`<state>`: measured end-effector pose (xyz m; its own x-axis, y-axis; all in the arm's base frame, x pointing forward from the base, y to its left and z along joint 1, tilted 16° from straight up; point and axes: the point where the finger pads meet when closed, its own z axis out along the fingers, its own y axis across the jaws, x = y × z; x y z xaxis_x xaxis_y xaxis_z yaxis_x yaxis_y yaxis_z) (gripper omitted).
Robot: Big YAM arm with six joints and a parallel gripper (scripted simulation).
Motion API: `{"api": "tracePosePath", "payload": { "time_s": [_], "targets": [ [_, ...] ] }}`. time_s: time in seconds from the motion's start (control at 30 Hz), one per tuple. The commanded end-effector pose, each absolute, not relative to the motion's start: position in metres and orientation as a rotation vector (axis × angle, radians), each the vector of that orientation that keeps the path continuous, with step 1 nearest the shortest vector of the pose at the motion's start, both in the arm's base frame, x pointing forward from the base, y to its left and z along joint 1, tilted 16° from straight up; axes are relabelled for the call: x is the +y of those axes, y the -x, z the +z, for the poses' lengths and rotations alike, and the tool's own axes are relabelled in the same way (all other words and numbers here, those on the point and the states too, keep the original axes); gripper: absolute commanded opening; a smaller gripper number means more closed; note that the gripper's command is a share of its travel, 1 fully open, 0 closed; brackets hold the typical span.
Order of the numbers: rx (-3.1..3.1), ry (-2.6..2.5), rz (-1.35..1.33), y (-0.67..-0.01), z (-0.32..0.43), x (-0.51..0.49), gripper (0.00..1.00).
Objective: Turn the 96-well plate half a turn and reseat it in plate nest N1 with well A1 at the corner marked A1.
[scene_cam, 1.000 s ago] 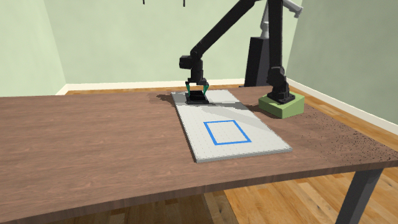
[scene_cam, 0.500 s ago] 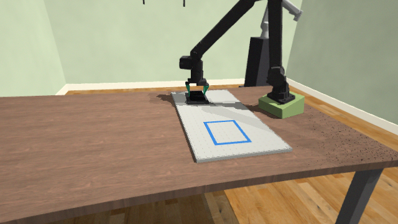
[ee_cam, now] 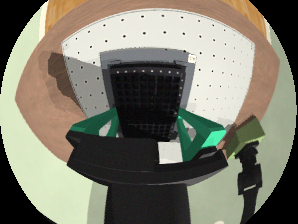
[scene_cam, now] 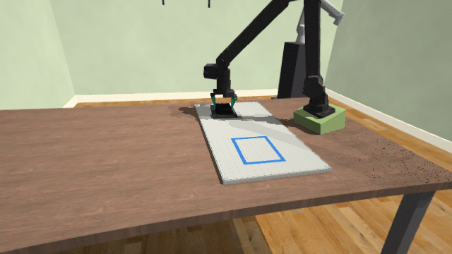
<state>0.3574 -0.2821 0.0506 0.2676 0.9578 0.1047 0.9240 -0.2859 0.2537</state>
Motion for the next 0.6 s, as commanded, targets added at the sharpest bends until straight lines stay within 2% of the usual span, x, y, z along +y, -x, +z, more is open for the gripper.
{"api": "tracePosePath", "payload": {
  "time_s": [0.0, 0.5, 0.53, 0.57],
  "targets": [
    [1.772, -2.375, 0.357, -0.365, 0.050, -0.284, 0.00],
    [1.760, -2.353, 0.360, -0.366, 0.063, -0.291, 0.00],
    [1.760, -2.353, 0.360, -0.366, 0.063, -0.291, 1.00],
    [1.760, -2.353, 0.360, -0.366, 0.063, -0.291, 1.00]
  ]
}}
